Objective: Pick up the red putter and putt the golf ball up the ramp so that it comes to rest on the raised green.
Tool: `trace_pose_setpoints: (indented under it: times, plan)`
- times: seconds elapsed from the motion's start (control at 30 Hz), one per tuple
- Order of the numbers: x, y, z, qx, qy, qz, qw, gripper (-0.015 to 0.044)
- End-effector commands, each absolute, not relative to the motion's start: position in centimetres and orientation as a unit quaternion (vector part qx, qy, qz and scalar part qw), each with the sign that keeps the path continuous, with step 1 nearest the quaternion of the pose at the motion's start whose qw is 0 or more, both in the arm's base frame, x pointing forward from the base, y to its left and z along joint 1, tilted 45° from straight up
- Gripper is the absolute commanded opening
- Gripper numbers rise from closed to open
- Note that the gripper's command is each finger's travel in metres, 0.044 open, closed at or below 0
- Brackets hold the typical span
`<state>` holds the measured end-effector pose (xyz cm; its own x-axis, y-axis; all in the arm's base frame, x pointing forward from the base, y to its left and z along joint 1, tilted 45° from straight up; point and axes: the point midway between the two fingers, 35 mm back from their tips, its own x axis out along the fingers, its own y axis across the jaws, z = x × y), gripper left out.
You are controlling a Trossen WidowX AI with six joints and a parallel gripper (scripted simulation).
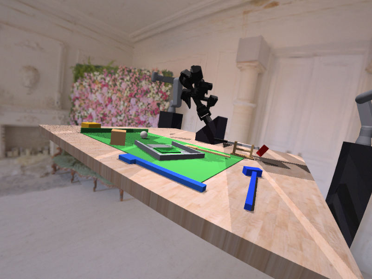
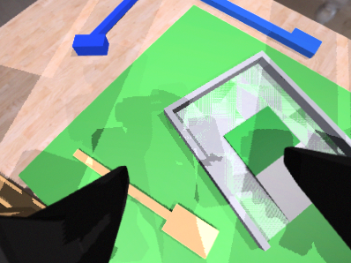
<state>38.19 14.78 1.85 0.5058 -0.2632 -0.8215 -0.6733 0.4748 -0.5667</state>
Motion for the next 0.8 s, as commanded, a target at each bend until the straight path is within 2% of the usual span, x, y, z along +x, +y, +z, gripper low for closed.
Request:
trace_pose_setpoints:
  times: [0.0,0.33,0.77]
  plan:
    - [34.6,15.2,-2.8,-0.548,0.515,0.216,0.622,0.044]
    - [23.6,13.4,-11.6,-0.638,0.575,0.405,0.315,0.044]
    - [24.0,11.7,-13.3,-0.638,0.576,0.407,0.309,0.044]
